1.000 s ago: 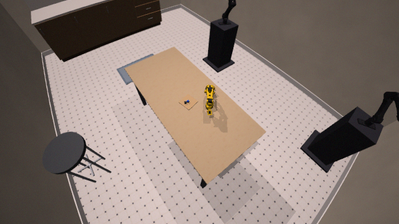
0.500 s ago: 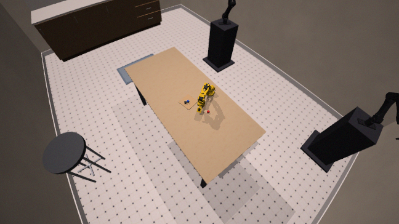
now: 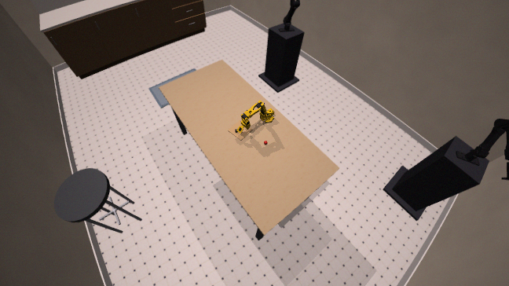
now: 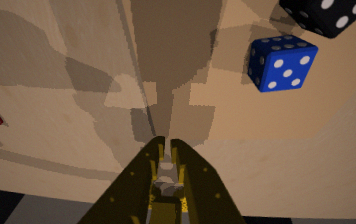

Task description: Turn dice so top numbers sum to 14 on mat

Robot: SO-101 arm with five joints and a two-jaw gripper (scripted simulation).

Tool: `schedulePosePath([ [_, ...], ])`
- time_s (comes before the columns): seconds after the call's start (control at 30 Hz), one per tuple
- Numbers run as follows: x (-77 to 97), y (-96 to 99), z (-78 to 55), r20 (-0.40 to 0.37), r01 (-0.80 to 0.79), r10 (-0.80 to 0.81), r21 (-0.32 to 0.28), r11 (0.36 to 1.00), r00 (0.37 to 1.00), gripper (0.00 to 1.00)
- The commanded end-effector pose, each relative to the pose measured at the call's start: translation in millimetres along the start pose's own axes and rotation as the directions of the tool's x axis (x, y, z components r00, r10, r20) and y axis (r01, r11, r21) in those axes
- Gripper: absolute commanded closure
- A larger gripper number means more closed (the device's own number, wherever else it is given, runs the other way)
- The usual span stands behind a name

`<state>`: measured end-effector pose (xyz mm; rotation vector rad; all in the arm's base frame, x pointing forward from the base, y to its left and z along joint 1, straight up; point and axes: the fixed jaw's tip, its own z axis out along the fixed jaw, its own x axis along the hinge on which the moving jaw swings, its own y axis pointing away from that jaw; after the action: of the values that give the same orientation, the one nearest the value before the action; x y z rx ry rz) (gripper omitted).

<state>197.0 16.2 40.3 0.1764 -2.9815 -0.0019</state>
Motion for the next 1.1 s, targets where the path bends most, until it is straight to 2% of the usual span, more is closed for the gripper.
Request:
schedulePosePath([
  [0.0, -0.5, -20.0, -10.5, 0.069, -0.092, 0.093, -0.011, 0.996, 0.993, 1.00],
  [0.2, 3.4, -30.6, -9.6, 0.069, -0.147, 0.148, -0.020, 0.989, 0.987, 1.00],
  [0.93, 3.6, -31.1, -9.6, 0.069, -0.150, 0.151, -0.020, 0.988, 0.986, 1.00],
  [0.97, 0.5, -36.0, -14.1, 0.157, -0.266, 0.268, -0.032, 0.963, 0.951, 1.00],
  [1.07, 0.5, -36.0, -14.1, 0.157, -0.266, 0.268, -0.032, 0.963, 0.951, 1.00],
])
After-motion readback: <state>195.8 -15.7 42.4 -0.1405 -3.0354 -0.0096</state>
